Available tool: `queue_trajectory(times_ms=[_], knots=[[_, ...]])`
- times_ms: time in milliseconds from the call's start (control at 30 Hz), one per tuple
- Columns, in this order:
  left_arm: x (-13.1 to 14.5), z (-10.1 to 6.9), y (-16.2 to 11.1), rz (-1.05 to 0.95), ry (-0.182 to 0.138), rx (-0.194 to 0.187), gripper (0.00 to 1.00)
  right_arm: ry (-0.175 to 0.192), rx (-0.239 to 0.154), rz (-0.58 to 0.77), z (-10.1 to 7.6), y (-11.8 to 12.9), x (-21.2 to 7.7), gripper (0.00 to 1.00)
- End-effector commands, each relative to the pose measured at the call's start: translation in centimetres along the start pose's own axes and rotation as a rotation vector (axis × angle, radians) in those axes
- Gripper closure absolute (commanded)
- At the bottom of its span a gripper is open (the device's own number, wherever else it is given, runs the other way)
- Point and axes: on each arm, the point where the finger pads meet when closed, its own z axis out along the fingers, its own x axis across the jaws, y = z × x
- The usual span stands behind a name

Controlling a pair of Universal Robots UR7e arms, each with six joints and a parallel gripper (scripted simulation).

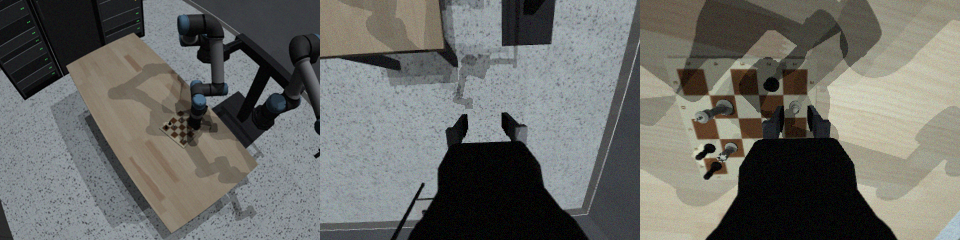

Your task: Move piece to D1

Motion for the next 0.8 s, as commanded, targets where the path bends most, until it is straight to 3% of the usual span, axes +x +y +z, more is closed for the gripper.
queue_trajectory(times_ms=[0, 133, 467, 500, 767], knots=[[0.0, 0.0, 0.0, 0.000, 0.000, -0.001, 0.00, 0.001, -0.001, 0.000, -2.6, 0.0, 0.0, 0.32], [0.0, 0.0, 0.0, 0.000, 0.000, -0.001, 0.00, 0.001, -0.001, 0.000, -4.5, 0.0, 0.0, 0.32], [0.0, 0.0, 0.0, 0.000, 0.000, -0.001, 0.00, 0.001, -0.001, 0.000, -5.6, 0.0, 0.0, 0.32], [0.0, 0.0, 0.0, 0.000, 0.000, -0.001, 0.00, 0.001, -0.001, 0.000, -5.6, 0.0, 0.0, 0.00], [0.0, 0.0, 0.0, 0.000, 0.000, -0.001, 0.00, 0.001, -0.001, 0.000, -5.6, 0.0, 0.0, 0.00]])
